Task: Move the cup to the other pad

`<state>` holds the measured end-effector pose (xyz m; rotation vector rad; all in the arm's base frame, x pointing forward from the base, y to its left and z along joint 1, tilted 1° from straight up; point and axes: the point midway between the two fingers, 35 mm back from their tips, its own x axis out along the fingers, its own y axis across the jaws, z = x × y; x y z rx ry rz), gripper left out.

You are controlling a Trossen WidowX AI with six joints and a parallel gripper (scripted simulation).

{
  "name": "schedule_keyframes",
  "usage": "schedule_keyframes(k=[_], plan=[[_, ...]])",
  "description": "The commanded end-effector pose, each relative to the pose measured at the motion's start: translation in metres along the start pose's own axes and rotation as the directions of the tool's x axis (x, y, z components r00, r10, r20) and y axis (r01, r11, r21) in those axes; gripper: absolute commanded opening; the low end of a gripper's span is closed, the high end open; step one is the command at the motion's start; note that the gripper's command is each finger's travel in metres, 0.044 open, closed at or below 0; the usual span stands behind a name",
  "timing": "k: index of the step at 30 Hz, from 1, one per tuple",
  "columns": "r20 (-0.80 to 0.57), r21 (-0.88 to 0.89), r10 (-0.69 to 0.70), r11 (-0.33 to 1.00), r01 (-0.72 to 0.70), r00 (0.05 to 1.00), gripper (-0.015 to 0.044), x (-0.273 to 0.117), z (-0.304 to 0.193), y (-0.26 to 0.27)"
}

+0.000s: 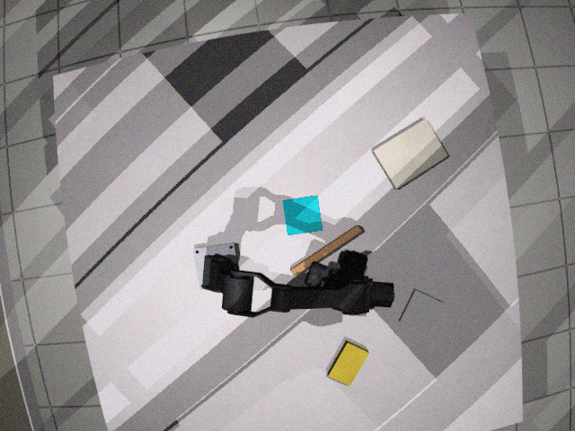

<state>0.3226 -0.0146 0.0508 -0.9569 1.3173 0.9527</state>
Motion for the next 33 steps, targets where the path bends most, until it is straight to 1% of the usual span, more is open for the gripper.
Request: schedule_keyframes(k=[1,9,16,28,33], plan=[[0.000,0.000,-0.001,1.000,0.001,1.000,0.0049,0.000,0.000,0.000],[0.000,0.000,-0.001,1.000,0.001,1.000,0.0000,0.000,0.000,0.000],[0.001,-0.001,0.000,1.000,0.000,1.000,0.0000,-0.008,0.000,-0.001],[0.004,-0.004,0.001,1.000,-0.001,1.000,0.0000,-0.052,-0.002,0.002],[0.004,-0.004,0.001,1.000,-0.001,1.000,0.0000,-0.054,-0.003,0.003]])
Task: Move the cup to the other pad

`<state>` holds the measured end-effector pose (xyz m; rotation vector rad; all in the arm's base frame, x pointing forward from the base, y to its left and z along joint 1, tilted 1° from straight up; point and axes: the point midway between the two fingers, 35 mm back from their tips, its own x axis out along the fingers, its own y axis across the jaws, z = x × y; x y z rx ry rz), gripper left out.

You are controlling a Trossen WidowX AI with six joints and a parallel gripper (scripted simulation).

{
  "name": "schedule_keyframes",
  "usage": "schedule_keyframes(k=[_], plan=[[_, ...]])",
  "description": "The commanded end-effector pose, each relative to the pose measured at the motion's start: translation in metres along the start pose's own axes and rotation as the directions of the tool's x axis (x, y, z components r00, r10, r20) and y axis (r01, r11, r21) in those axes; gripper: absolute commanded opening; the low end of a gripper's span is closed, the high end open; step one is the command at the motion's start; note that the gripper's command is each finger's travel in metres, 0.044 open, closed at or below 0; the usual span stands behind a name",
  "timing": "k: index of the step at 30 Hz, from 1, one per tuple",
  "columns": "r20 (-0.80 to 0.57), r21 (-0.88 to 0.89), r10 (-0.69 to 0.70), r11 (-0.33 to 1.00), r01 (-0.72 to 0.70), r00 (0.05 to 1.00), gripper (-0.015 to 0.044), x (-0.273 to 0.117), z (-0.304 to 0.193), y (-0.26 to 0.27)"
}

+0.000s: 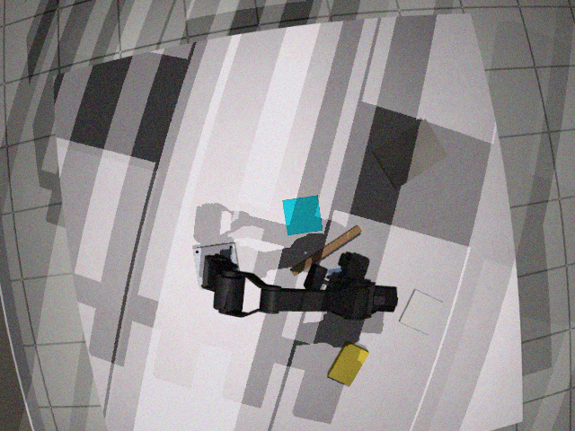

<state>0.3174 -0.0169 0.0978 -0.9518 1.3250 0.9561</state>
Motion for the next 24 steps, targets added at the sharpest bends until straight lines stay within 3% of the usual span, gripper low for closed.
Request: schedule_keyframes(k=[1,24], plan=[[0.006,-0.007,-0.007,1.000,0.007,1.000,0.0000,-0.0072,-0.0002,0.0002],[0.001,0.000,-0.003,1.000,0.003,1.000,0.0000,-0.0049,-0.0020,0.0010]])
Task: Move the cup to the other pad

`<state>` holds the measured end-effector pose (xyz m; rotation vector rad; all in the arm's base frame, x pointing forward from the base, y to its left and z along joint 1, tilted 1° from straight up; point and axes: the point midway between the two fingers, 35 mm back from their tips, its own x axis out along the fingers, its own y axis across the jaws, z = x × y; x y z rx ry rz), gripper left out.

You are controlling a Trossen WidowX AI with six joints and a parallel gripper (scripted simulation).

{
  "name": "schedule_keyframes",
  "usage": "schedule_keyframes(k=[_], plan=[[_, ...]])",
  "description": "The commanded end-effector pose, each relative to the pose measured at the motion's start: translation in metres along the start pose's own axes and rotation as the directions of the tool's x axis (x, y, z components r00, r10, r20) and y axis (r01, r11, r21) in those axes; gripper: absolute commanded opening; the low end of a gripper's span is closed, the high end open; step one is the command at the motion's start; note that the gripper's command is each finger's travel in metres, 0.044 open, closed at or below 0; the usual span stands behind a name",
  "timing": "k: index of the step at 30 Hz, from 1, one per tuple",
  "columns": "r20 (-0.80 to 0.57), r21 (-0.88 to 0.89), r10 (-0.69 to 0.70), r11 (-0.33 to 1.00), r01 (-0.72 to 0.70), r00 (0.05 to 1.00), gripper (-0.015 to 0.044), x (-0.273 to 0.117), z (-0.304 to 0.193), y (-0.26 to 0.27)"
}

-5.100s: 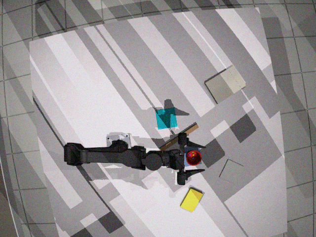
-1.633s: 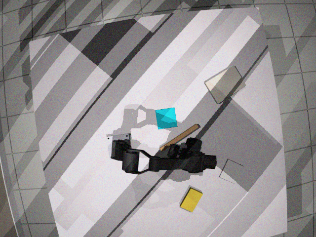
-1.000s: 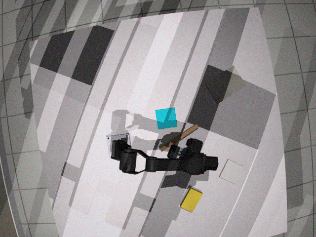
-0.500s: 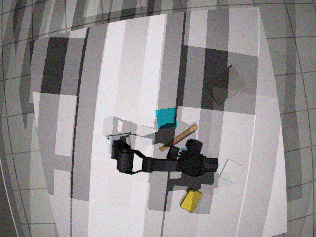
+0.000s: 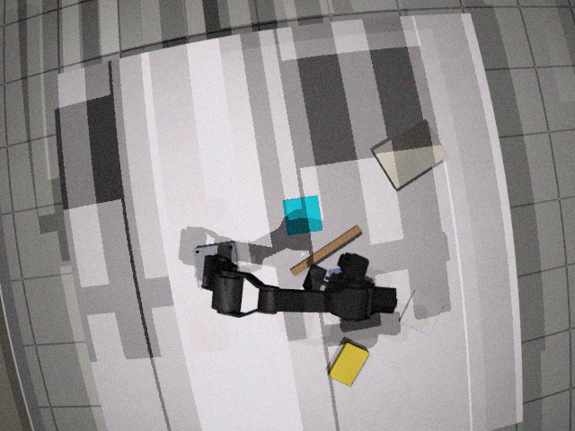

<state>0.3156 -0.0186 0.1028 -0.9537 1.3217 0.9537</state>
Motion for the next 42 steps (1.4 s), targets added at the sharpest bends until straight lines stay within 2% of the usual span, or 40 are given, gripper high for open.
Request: schedule_keyframes(k=[1,42], plan=[[0.000,0.000,0.001,1.000,-0.001,1.000,0.0000,0.000,0.000,0.000],[0.010,-0.006,0.003,1.000,-0.003,1.000,0.0000,0.000,0.053,0.073]])
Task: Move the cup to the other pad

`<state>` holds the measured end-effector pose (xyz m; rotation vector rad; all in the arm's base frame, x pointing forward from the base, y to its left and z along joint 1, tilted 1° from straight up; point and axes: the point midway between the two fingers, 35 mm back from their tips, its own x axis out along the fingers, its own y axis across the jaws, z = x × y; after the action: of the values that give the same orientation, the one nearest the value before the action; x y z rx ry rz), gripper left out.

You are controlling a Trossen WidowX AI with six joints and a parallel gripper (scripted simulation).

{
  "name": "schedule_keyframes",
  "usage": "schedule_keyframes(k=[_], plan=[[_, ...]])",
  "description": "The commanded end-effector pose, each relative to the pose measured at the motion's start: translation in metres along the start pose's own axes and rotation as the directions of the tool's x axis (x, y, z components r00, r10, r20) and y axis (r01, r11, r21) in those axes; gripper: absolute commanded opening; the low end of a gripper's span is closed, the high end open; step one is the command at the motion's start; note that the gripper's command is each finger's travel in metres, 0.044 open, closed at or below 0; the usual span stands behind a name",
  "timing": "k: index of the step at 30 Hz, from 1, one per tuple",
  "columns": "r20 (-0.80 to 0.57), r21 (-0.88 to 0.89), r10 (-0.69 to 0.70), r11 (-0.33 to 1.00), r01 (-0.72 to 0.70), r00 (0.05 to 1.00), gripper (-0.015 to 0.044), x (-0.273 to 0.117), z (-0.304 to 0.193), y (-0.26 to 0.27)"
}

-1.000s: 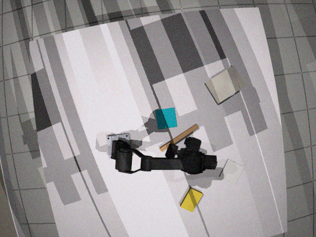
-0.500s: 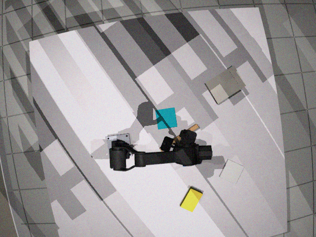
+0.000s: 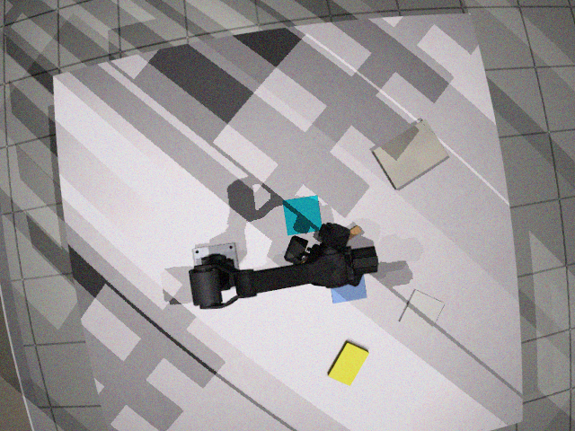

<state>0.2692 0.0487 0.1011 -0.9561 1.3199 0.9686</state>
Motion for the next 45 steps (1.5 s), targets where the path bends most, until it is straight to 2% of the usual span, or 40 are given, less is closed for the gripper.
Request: schedule_keyframes(k=[1,45], plan=[[0.007,0.005,-0.005,1.000,0.005,1.000,0.0000,-0.001,0.006,0.008],[0.012,0.005,0.001,1.000,-0.001,1.000,0.0000,-0.004,0.058,0.076]])
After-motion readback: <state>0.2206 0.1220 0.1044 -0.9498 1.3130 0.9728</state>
